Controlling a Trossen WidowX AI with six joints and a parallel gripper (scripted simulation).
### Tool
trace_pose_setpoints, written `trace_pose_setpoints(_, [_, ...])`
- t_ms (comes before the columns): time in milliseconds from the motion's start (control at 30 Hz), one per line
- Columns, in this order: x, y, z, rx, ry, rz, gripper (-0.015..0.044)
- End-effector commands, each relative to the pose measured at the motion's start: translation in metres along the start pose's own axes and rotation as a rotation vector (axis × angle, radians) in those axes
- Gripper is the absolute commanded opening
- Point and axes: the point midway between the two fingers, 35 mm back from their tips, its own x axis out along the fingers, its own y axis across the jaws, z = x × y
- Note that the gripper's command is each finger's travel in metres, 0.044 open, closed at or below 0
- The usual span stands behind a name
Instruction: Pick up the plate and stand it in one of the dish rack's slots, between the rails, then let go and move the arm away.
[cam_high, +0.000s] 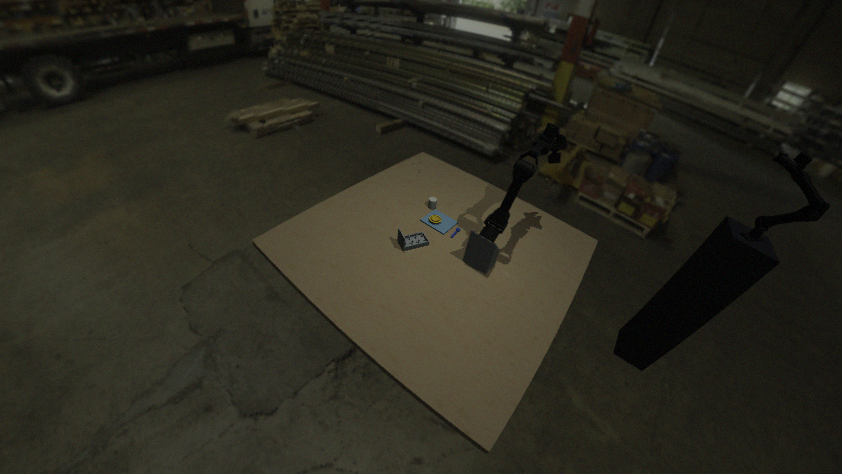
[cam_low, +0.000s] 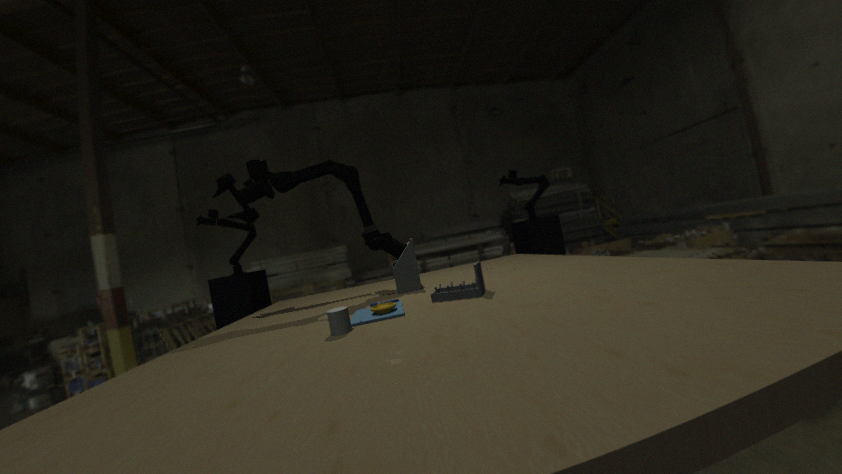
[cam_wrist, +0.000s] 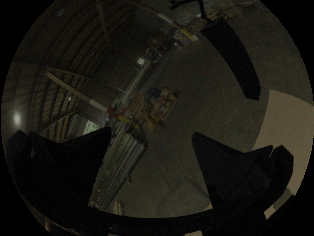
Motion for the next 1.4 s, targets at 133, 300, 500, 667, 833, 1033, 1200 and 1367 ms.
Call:
trace_pose_setpoints(133, [0.010, -0.038, -0.055, -0.051, 0.143, -0.086, 0.0400])
trace_pose_setpoints(300, [0.008, -0.058, -0.094, -0.093, 0.261, -0.130, 0.0400])
trace_pose_setpoints(500, [0.002, -0.075, -0.131, -0.137, 0.372, -0.166, 0.0400])
trace_pose_setpoints(667, [-0.006, -0.088, -0.167, -0.185, 0.475, -0.192, 0.0400])
trace_pose_setpoints(833, [-0.018, -0.099, -0.201, -0.226, 0.578, -0.212, 0.0400])
trace_pose_setpoints(1033, [-0.037, -0.112, -0.242, -0.249, 0.698, -0.255, 0.0400])
trace_pose_setpoints(1200, [-0.057, -0.125, -0.276, -0.322, 0.799, -0.276, 0.0400])
trace_pose_setpoints(1367, [-0.082, -0.137, -0.309, -0.403, 0.904, -0.284, 0.0400])
